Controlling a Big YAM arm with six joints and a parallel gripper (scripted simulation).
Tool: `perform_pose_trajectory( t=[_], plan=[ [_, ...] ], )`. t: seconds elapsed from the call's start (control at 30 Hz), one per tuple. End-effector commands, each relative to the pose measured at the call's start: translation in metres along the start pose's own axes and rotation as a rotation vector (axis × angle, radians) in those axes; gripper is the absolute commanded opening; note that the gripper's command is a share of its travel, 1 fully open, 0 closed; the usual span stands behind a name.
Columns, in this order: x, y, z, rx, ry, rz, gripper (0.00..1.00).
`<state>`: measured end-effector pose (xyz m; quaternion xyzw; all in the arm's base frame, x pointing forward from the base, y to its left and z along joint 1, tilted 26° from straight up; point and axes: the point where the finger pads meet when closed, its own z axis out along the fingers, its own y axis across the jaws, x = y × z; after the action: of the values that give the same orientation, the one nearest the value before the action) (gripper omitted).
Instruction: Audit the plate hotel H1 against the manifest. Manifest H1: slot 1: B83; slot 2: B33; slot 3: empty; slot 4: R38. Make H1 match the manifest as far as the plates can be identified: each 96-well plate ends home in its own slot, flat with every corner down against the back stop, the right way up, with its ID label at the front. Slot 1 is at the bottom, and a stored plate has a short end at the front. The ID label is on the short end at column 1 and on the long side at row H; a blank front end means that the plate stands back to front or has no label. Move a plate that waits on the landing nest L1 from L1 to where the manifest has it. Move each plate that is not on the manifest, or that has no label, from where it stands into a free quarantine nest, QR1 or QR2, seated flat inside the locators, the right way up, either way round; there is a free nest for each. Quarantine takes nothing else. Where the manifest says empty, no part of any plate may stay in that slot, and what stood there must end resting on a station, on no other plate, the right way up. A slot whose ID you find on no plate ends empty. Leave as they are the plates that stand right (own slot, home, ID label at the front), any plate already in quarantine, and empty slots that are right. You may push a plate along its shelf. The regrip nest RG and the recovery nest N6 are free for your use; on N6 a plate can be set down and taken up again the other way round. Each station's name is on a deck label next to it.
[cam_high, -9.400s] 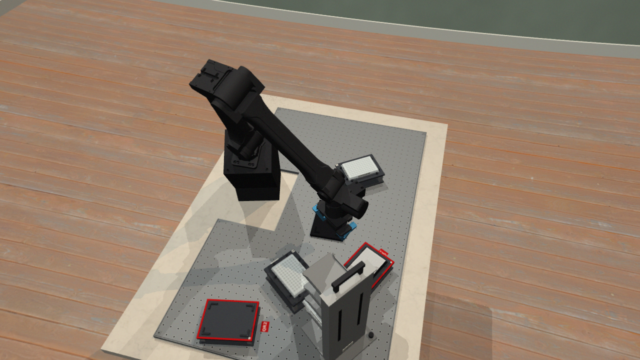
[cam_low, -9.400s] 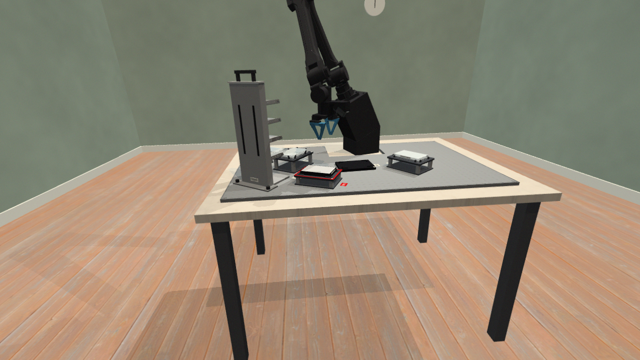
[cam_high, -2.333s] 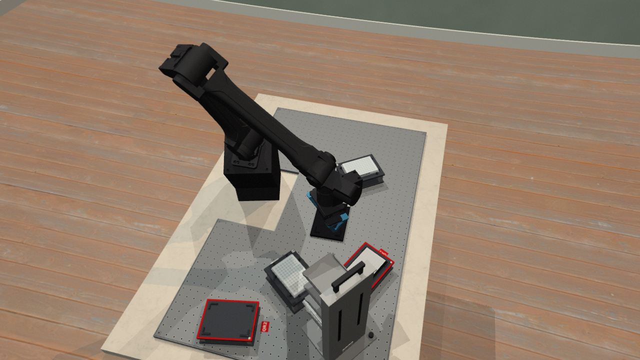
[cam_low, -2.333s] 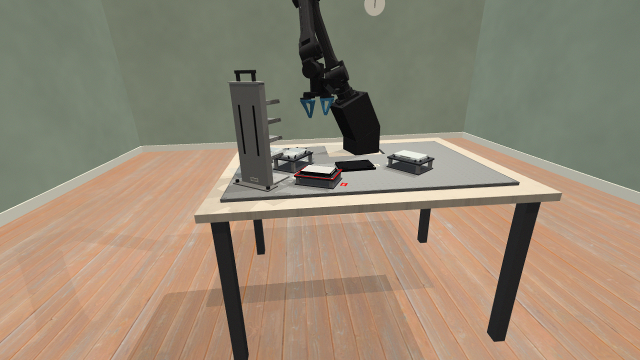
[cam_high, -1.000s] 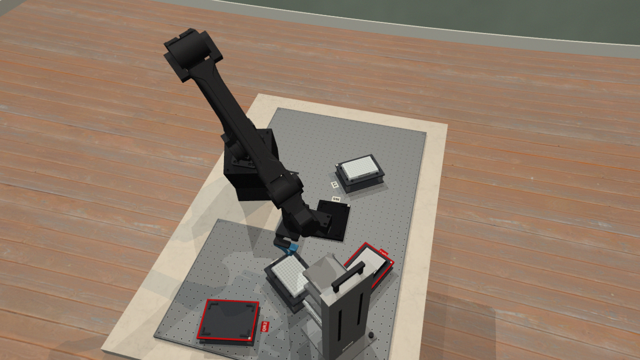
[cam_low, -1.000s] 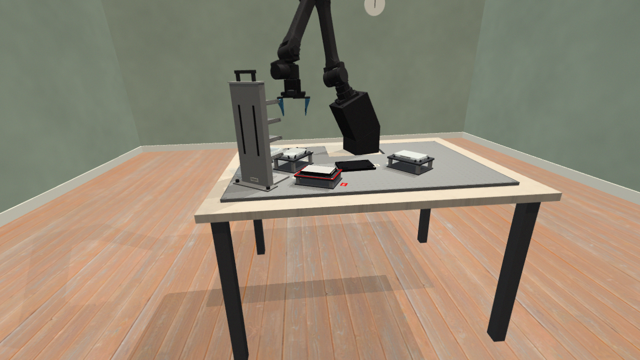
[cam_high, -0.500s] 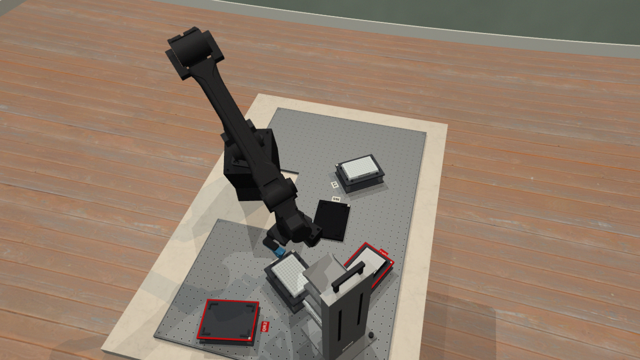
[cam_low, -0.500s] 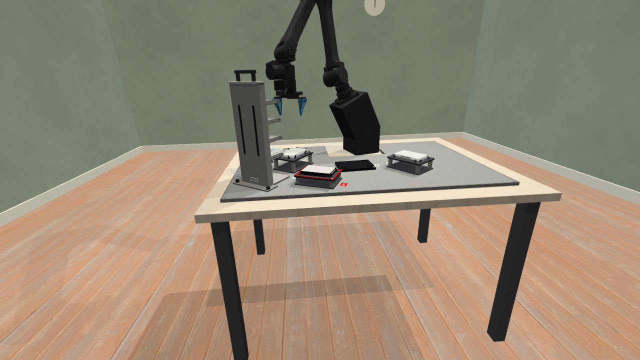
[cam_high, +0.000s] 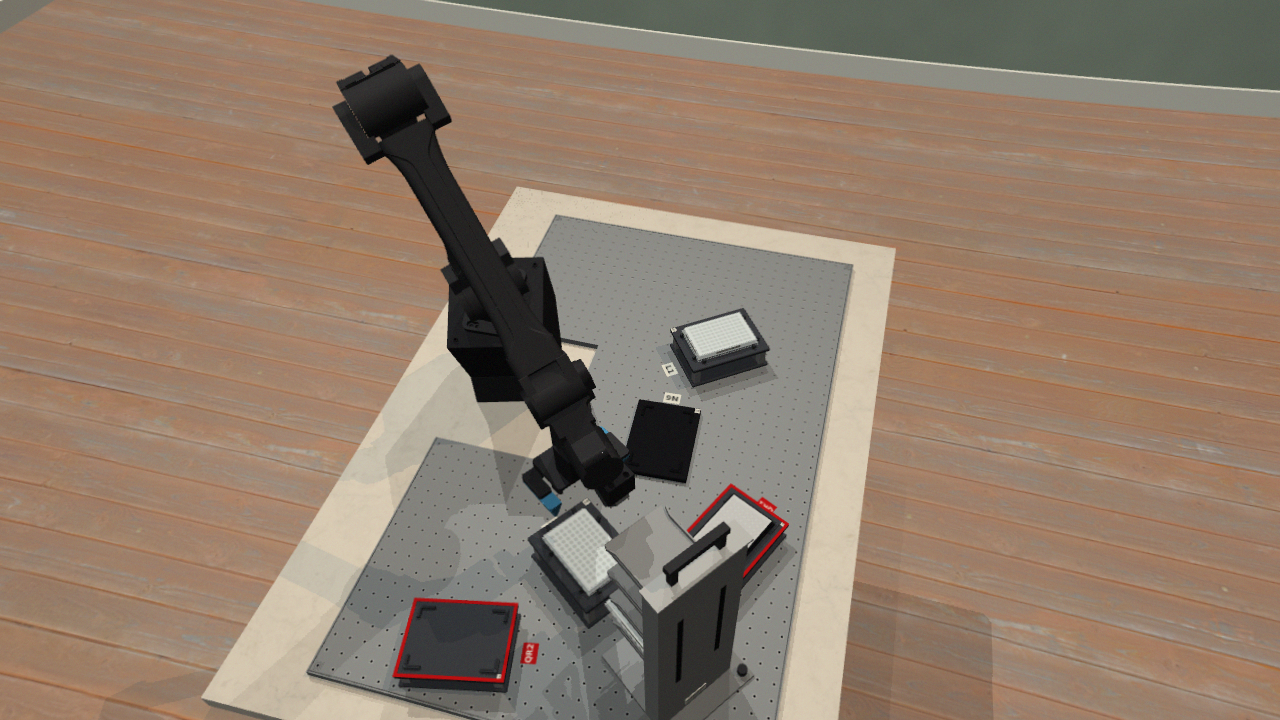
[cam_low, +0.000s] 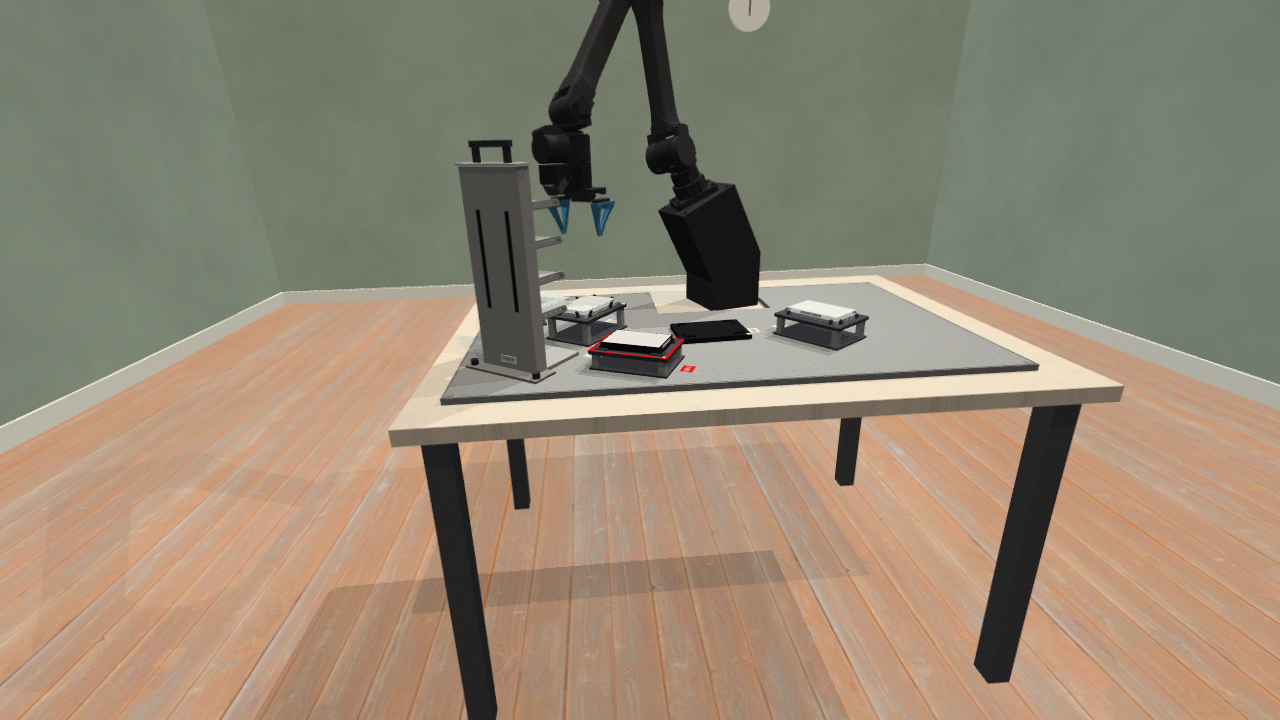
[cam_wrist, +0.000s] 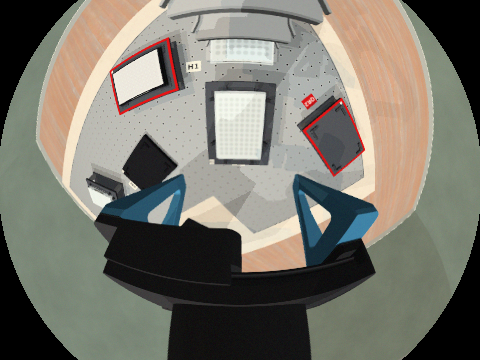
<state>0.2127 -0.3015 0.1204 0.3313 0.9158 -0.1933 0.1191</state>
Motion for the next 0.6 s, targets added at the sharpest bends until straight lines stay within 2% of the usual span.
perform_pose_trajectory(
  t=[0.0,0.1,0.17,0.2,0.27,0.57],
  plan=[
    [-0.001,-0.004,0.014,0.003,-0.001,0.046,1.00],
    [-0.001,-0.004,0.024,0.003,-0.001,0.046,1.00],
    [-0.001,-0.004,0.024,0.003,-0.001,0.046,1.00],
    [-0.011,-0.005,0.024,0.006,-0.019,0.034,1.00],
    [-0.001,-0.004,0.035,0.004,-0.001,0.024,1.00],
    [-0.001,-0.004,0.064,0.004,-0.002,0.024,1.00]
  ],
)
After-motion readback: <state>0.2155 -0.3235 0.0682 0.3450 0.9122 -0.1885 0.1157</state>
